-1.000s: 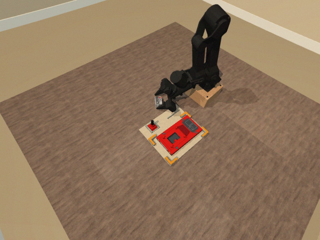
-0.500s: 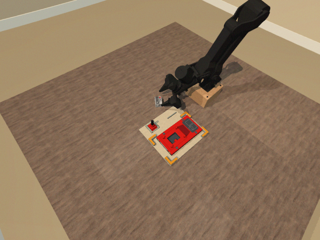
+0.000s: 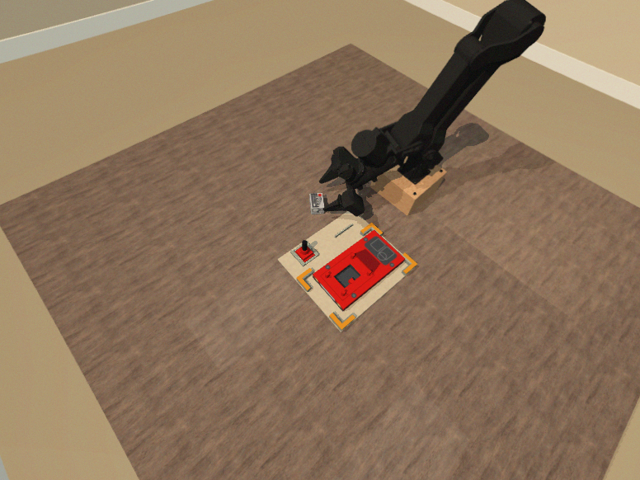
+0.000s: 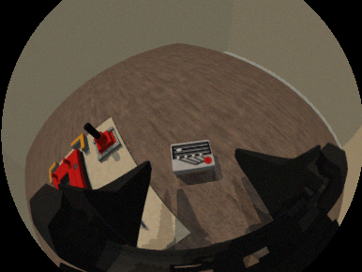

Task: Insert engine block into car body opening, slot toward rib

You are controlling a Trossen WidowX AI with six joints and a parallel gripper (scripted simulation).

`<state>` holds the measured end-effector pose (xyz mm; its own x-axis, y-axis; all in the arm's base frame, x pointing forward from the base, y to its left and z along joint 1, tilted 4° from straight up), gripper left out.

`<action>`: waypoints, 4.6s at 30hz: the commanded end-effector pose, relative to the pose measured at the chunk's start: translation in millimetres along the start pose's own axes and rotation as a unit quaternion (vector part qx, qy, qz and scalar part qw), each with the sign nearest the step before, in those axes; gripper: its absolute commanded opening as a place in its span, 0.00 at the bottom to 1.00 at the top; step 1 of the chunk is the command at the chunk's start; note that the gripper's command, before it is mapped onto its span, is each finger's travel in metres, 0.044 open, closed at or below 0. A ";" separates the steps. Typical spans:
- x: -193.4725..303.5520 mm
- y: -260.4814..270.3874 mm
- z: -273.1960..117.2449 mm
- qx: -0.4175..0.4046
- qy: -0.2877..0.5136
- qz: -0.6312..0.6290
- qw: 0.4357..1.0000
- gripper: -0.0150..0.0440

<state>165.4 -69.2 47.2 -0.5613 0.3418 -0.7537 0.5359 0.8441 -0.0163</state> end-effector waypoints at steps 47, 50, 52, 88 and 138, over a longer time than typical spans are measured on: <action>-62.3 -4.4 27.3 0.136 0.259 0.493 0.819 1.00; -67.2 -5.5 27.4 0.156 0.273 0.526 0.790 1.00; -70.5 -6.2 27.2 0.169 0.281 0.547 0.770 1.00; -77.9 -9.9 50.9 0.247 0.315 0.646 0.650 1.00; -108.5 -12.7 33.0 0.247 0.314 0.646 0.650 0.25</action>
<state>238.7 -129.3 94.7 0.5002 0.8637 0.0626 0.8645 -0.5022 0.0204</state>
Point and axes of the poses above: the point midway between the two fingers, 35 mm back from their tips, its own z axis out along the fingers, its own y axis across the jaws, x = y × z, the point moved 7 cm from there along -z, back along the fingers, and after that the axes turned 6 degrees about -z, right-handed, at the moved point
